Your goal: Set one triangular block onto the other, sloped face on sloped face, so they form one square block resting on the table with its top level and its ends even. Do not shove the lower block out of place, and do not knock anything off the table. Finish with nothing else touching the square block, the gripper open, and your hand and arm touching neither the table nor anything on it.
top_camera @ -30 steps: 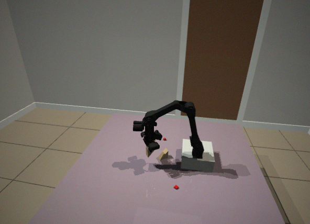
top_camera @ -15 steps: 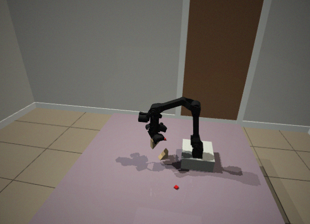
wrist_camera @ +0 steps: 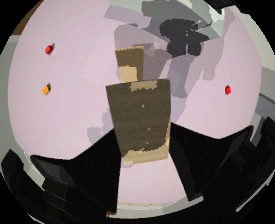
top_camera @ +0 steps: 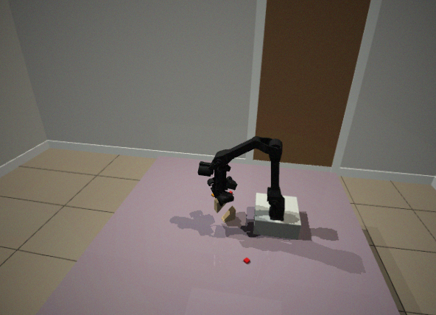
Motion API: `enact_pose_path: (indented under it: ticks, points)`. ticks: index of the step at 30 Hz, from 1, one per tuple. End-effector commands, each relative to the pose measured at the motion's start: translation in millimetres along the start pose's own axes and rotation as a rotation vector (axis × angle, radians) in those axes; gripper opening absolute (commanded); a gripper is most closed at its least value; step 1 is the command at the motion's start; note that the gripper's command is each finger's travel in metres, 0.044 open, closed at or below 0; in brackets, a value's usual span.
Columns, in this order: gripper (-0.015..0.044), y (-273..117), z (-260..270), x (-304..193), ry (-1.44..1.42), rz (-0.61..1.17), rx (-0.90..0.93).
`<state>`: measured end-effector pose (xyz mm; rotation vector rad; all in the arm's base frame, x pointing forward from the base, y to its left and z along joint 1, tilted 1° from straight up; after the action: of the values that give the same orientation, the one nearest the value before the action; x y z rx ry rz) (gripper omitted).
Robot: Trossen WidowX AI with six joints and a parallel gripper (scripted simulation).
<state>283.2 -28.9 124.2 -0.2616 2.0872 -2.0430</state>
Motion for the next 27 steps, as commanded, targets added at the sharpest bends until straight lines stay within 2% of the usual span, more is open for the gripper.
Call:
enact_pose_path:
  ticks: [1, 15, 27]
  points:
    - [0.0, 17, 2, 9, -0.004, -0.004, 0.005]
    - [0.0, 54, 7, 27, -0.004, -0.005, 0.005]
    - [0.0, 54, 8, 28, -0.004, 0.002, 0.009]
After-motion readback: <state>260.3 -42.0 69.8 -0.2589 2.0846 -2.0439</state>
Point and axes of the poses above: the point midway between the two fingers, 35 mm back from their tips, its own y axis out along the fingers, its own z axis across the jaws, x = y × z, the point moved 6 cm from there along -y, back along the fingers, and after that the axes turned 15 degrees about y, right-handed, at the moved point
